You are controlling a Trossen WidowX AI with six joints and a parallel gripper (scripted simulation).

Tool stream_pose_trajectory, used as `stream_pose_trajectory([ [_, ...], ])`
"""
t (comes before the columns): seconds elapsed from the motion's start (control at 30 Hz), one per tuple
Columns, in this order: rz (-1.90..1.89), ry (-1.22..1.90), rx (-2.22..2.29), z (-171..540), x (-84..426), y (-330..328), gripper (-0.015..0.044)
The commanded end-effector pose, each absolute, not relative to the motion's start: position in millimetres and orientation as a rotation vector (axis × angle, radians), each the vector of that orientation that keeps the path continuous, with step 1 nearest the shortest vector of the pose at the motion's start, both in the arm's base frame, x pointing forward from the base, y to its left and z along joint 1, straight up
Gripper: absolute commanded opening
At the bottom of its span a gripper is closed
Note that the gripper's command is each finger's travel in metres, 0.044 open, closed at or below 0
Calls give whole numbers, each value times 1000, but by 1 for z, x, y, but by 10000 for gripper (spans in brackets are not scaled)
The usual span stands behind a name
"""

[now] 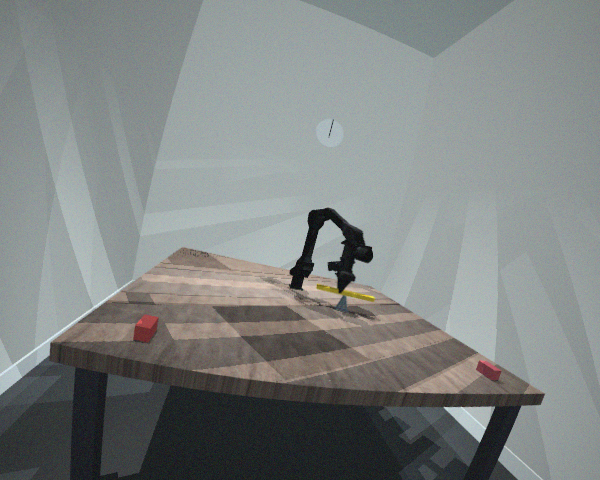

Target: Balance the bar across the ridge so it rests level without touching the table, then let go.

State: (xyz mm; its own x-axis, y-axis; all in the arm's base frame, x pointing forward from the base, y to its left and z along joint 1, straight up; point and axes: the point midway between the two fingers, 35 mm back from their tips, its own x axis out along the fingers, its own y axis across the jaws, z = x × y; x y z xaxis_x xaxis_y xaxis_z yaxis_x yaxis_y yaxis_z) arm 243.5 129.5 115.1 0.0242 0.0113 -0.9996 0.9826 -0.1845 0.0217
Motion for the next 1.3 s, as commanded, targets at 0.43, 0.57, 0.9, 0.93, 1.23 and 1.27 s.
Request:
stream_pose_trajectory([
  [0.43, -1321, 1109, 1365, 115, 243, 130, 185],
  [0.57, -1321, 1109, 1365, 115, 243, 130, 185],
  [0.9, -1321, 1109, 1365, 115, 243, 130, 316],
  [0.93, -1321, 1109, 1365, 115, 243, 130, 343],
  [1.23, -1321, 1109, 1365, 131, 245, 131, 440],
  [1.27, -1320, 1109, 1366, 143, 246, 131, 440],
])
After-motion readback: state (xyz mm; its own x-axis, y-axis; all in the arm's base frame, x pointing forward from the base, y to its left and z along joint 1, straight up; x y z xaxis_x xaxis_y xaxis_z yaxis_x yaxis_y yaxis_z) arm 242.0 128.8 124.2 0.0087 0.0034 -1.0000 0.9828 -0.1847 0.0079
